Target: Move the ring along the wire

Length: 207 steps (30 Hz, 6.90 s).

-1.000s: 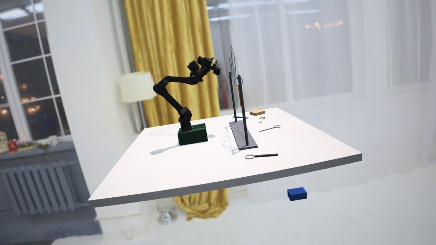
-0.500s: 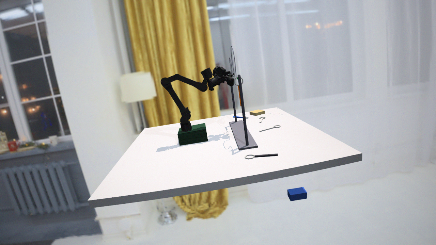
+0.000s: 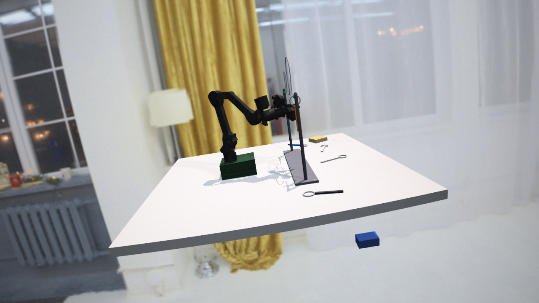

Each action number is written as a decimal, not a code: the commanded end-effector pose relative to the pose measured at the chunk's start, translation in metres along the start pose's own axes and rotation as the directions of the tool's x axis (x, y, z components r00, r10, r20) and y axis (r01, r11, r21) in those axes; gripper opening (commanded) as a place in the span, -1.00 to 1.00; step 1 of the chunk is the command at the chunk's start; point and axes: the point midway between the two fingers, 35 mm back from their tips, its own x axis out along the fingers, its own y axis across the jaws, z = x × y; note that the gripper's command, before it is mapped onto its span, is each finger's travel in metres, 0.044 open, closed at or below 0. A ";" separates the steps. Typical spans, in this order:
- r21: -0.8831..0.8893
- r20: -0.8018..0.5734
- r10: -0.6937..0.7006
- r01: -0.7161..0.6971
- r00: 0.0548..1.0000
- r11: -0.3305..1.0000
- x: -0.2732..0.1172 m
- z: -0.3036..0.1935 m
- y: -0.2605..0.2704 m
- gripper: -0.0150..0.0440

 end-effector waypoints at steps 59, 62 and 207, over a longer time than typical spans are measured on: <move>-0.303 -0.017 -0.390 0.367 0.921 0.880 -0.136 -0.020 -0.177 0.05; -0.303 -0.016 -0.390 0.367 0.921 0.880 -0.132 -0.020 -0.179 0.05; -0.146 -0.012 -0.386 0.380 0.922 0.913 -0.059 -0.025 -0.131 -1.00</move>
